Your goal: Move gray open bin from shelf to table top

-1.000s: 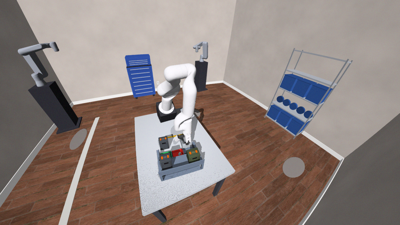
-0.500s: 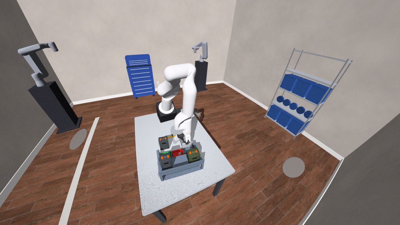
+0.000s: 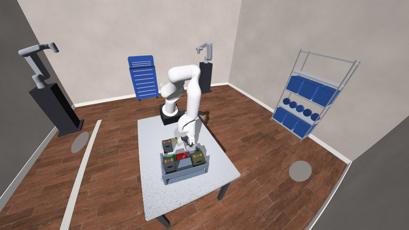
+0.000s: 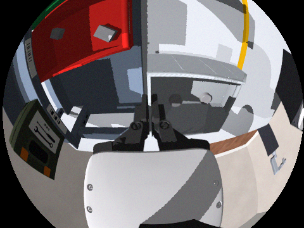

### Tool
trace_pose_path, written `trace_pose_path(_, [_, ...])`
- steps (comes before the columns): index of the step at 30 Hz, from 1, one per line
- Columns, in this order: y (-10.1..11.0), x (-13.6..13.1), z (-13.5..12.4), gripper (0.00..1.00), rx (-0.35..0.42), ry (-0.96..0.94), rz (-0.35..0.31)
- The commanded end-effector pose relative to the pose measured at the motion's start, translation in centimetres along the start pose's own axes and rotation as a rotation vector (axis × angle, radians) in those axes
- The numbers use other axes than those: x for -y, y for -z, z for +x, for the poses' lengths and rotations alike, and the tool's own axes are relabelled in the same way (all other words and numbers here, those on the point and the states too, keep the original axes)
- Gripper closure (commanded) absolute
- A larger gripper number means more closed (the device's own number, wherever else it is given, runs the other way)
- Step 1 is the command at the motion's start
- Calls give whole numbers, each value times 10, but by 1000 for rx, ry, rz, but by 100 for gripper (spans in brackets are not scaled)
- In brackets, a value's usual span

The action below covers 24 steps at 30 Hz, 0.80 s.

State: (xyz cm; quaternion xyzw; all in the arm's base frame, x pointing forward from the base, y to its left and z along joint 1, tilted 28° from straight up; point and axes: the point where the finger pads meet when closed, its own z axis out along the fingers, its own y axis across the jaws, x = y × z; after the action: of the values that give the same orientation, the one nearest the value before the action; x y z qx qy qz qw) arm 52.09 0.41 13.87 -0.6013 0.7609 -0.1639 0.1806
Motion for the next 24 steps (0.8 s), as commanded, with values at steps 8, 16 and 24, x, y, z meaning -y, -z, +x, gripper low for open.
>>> trace_pose_path(8, [-7, 0, 0, 100, 0, 0, 0])
trace_pose_path(16, [-10, 0, 0, 100, 0, 0, 0])
trace_pose_path(24, [-15, 0, 0, 100, 0, 0, 0])
